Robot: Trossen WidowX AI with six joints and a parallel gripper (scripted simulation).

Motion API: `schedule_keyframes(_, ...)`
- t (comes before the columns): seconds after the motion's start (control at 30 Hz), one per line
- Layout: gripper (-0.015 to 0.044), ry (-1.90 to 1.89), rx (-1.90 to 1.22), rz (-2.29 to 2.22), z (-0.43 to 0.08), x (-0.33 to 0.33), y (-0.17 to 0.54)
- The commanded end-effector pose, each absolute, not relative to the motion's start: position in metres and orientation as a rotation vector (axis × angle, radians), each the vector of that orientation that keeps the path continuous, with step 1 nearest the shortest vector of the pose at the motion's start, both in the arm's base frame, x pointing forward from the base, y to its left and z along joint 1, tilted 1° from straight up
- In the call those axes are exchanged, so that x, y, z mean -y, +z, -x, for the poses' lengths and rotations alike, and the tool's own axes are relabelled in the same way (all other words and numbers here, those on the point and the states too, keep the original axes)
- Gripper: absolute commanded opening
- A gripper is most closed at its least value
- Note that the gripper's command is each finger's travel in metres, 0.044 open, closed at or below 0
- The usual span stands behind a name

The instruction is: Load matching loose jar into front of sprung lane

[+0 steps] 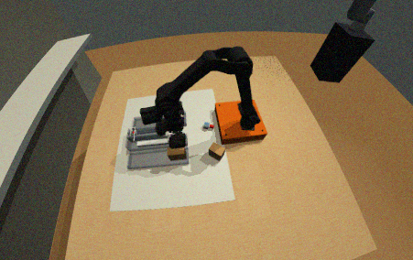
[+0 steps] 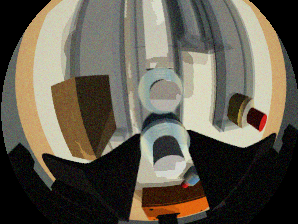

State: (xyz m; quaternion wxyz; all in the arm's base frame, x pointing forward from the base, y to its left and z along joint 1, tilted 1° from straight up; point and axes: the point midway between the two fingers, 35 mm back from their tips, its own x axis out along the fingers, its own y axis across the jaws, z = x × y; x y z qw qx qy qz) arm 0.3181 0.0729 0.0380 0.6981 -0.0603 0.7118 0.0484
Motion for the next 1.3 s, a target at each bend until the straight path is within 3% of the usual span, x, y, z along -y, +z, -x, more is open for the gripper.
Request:
schedule_keyframes(0.0,0.0,0.112,-1.545,0.134,-0.3301,-0.0751,0.0443)
schedule_keyframes(1.27,0.0,0.112,-1.544,0.133,-0.3351,-0.0759,0.0445)
